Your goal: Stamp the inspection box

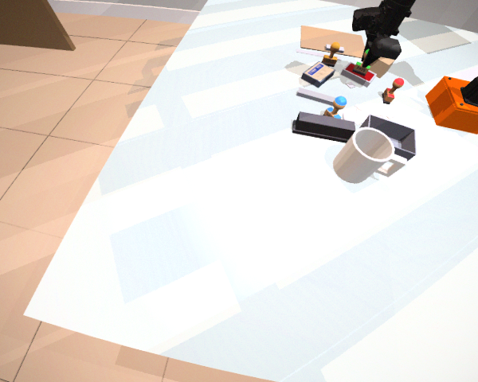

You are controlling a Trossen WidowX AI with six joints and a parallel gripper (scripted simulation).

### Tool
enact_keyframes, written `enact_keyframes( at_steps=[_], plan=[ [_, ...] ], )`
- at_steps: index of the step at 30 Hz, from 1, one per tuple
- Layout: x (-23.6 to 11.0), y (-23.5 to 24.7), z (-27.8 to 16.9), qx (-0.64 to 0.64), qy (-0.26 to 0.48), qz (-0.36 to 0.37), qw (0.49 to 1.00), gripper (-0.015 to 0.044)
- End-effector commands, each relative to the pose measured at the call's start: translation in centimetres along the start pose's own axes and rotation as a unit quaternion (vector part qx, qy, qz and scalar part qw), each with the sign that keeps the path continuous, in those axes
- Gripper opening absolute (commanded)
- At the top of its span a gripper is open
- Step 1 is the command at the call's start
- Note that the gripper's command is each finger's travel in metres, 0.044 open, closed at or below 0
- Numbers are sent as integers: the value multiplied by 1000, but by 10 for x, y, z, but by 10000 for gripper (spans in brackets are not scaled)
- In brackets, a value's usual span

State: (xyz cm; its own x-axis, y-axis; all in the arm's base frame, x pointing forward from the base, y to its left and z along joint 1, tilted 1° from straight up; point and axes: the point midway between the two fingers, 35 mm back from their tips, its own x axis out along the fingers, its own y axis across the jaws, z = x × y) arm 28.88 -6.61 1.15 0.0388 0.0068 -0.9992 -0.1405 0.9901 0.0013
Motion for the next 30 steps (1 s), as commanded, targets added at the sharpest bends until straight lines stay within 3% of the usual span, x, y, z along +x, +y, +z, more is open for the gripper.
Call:
enact_keyframes(
  at_steps=[1, 30],
  plan=[
    [1, 0, -1, 0, 4, 0, 1000, 0],
    [-20, -1, 0, 0, 4, 0, 1000, 0]
  ],
)
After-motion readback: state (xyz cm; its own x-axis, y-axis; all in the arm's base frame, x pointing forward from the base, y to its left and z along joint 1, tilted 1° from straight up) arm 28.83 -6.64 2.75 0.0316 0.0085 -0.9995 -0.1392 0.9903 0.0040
